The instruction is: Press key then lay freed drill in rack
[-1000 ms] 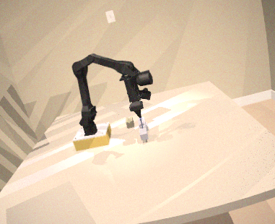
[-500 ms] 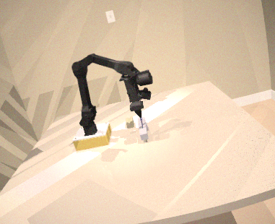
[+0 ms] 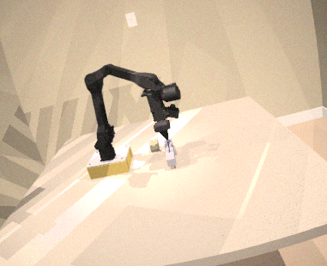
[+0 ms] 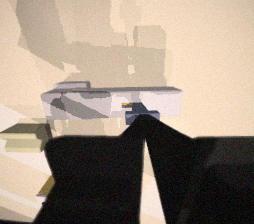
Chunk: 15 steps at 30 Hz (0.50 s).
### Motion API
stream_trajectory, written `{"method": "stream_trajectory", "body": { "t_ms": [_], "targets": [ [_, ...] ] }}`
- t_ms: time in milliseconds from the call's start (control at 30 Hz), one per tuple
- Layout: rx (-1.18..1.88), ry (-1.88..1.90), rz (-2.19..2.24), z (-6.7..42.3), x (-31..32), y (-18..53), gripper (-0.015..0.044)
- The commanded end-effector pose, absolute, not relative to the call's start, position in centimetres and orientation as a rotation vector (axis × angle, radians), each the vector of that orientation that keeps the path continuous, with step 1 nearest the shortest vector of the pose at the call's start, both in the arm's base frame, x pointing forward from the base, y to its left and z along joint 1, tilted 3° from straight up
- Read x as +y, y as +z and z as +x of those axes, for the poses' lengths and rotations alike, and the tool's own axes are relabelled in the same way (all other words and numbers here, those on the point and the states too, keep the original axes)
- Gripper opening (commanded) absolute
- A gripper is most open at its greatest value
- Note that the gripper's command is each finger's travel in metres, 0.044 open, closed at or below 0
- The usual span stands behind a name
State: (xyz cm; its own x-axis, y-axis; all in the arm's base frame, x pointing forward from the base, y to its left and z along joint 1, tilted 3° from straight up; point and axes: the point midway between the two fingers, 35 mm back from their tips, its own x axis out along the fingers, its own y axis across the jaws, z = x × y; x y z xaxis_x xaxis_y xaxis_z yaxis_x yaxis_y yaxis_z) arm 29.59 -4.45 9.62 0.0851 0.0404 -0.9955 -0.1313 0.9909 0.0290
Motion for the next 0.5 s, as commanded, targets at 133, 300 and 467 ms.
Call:
{"method": "stream_trajectory", "body": {
  "t_ms": [133, 300, 467],
  "targets": [
    [1.516, 0.136, -0.074, 28.97, -4.44, 8.09, 0.0],
    [1.516, 0.136, -0.074, 28.96, -4.43, 7.9, 0.0],
    [1.516, 0.136, -0.074, 28.94, -4.41, 7.69, 0.0]
  ]
}}
